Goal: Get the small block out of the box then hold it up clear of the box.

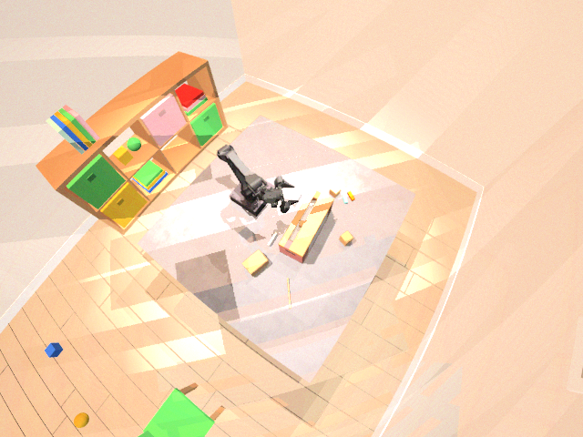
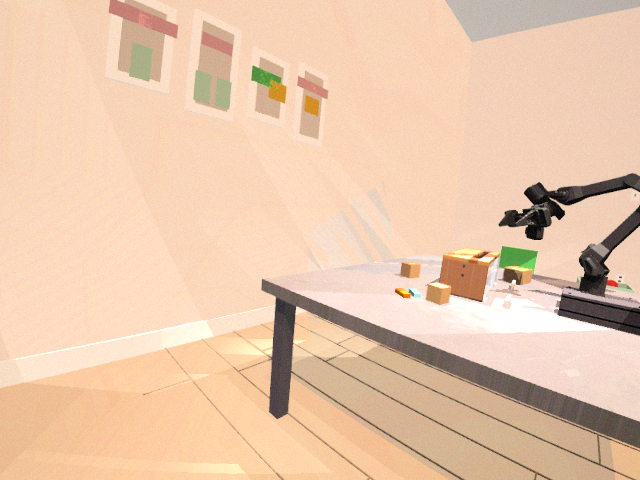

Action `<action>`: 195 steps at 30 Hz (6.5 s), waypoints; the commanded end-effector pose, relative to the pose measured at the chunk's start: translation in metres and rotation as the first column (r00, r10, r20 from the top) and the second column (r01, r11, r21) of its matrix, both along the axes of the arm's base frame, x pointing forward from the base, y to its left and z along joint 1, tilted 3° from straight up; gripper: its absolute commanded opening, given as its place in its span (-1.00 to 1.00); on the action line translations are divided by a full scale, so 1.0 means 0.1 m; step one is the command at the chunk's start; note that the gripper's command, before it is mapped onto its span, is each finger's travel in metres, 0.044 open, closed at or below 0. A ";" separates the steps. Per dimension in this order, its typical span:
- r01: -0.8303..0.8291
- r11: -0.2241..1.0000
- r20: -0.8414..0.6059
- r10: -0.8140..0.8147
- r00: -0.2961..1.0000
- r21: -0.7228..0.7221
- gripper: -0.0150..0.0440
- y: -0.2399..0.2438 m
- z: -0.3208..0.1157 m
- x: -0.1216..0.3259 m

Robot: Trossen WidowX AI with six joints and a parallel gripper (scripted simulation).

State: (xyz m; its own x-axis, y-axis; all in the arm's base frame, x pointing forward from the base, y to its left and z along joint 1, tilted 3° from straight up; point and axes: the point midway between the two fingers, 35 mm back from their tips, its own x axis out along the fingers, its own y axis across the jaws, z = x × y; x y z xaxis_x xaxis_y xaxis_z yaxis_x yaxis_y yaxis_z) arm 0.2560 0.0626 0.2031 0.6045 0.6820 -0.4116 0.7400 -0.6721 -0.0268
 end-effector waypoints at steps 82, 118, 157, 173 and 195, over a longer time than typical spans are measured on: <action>-0.694 0.409 -0.468 0.526 0.710 -0.592 0.86 -0.99 -1.35 0.60; -0.695 0.414 -0.465 0.530 0.709 -0.588 0.86 -0.06 -1.40 0.51; -0.697 0.417 -0.461 0.536 0.707 -0.583 0.86 0.80 -1.20 0.44; -0.692 0.135 -0.347 0.787 0.509 -0.710 0.47 1.06 -0.79 0.29; 0.599 -0.483 -0.742 0.181 -0.645 -0.639 0.47 1.17 -0.80 0.05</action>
